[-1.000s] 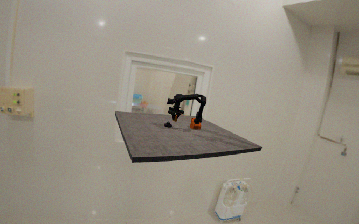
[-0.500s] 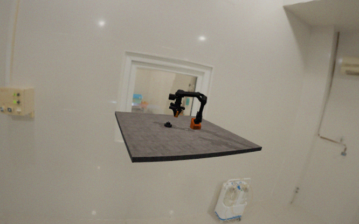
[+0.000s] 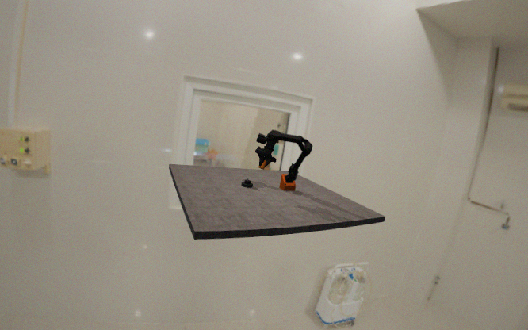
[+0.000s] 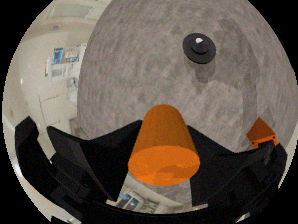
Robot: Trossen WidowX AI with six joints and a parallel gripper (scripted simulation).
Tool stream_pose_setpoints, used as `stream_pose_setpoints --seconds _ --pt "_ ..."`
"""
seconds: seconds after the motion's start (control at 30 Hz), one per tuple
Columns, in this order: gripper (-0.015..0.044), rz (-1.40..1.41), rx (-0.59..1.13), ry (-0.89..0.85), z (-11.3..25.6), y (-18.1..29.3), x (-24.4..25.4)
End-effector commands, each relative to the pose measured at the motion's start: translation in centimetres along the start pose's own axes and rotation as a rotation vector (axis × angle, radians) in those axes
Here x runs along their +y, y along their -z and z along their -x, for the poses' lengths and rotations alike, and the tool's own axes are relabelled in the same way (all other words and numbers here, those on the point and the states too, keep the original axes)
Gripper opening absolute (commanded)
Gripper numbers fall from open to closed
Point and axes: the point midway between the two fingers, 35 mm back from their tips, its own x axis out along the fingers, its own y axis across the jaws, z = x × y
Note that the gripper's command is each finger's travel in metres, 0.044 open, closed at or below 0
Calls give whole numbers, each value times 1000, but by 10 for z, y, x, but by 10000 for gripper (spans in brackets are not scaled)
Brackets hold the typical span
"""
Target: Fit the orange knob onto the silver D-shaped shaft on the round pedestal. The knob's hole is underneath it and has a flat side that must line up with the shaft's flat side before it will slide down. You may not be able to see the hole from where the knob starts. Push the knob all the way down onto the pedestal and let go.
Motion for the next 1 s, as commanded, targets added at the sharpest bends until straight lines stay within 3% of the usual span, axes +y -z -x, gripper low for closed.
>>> stream_pose_setpoints --seconds 0.0,0.77,0.97 --pt "0 6 -3 -86 9 4 0" --pt "0 3 -2 -581 60 31 0" --pt "0 4 -2 -600 62 32 0"
